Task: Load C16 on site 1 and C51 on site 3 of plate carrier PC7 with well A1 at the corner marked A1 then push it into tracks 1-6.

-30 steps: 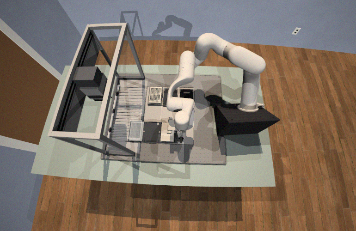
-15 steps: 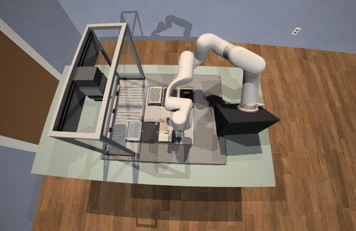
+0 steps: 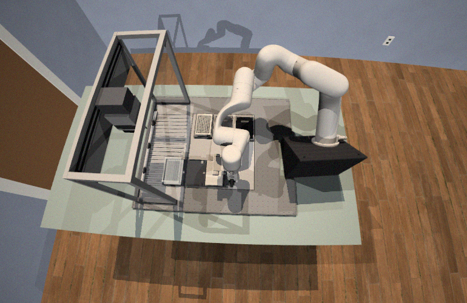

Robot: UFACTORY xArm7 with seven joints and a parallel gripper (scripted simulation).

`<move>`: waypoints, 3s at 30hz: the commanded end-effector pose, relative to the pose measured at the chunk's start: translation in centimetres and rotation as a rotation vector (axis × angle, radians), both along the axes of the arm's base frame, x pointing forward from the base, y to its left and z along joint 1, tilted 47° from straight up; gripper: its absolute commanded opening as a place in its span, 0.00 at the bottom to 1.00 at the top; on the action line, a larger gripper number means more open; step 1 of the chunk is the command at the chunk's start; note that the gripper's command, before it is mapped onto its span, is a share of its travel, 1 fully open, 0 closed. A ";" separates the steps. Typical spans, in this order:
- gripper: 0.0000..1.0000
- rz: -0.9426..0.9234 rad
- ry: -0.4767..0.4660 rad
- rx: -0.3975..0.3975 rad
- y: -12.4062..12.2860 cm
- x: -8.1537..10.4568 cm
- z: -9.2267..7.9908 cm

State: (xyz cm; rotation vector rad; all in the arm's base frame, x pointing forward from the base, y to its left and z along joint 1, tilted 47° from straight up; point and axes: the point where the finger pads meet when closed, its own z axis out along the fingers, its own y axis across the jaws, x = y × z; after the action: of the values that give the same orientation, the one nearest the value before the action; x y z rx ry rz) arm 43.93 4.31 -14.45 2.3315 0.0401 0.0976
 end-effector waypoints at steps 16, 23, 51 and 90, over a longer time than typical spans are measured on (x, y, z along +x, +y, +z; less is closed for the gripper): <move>0.82 0.002 -0.002 0.003 0.3 1.8 0.2; 0.82 0.002 -0.002 0.003 0.4 2.5 0.2; 0.82 0.002 -0.002 0.003 0.5 4.9 0.4; 0.82 0.002 -0.002 0.003 0.7 8.3 0.6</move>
State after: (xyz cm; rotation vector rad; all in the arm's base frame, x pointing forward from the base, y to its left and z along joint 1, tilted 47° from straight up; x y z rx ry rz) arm 51.85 4.79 -13.99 2.3317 0.0401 0.0976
